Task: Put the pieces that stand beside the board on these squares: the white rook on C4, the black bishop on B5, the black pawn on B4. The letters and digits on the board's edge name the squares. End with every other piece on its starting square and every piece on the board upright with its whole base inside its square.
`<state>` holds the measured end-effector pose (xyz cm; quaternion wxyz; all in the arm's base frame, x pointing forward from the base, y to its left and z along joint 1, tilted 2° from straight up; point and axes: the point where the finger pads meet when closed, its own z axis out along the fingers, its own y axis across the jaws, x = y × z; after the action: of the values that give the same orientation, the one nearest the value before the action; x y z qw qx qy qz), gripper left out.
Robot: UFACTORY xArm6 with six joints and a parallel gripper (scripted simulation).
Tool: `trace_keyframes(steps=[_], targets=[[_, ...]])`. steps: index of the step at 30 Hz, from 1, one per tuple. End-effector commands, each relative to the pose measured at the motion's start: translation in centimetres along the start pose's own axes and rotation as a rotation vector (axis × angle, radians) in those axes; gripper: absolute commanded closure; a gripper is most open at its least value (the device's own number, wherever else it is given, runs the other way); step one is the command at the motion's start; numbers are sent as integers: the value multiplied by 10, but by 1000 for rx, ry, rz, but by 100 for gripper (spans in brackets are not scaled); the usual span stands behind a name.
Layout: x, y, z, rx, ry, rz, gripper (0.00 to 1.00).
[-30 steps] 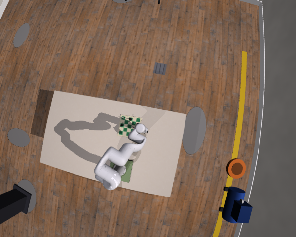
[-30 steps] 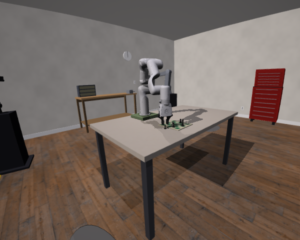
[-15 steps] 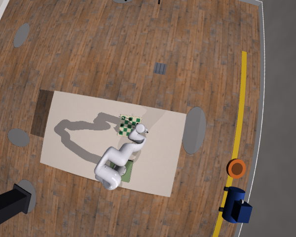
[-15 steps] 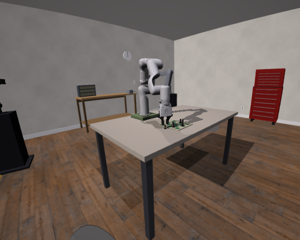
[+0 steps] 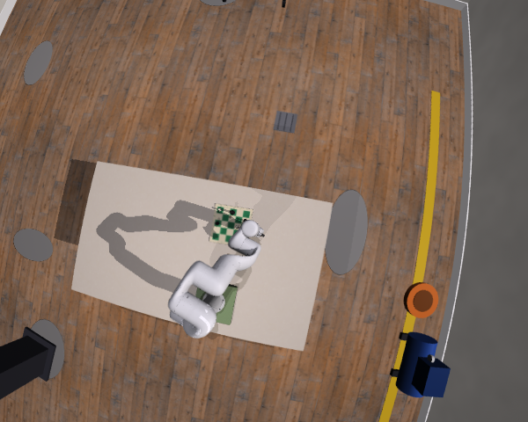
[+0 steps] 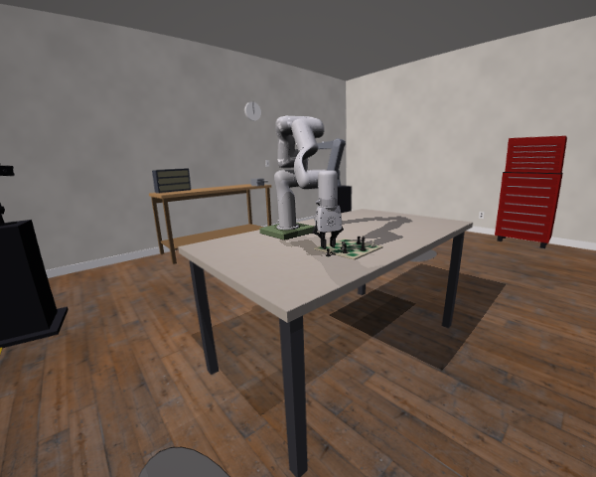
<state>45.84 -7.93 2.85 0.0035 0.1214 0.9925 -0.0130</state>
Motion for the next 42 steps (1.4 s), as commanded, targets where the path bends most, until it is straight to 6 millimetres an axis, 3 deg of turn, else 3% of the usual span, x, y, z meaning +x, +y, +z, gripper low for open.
trace_keyframes(steps=[1,20,42], targets=[[-1,0,2,0,-4,0,66],[-2,0,29,0,-4,0,66],[-2,0,30,0,-4,0,66]])
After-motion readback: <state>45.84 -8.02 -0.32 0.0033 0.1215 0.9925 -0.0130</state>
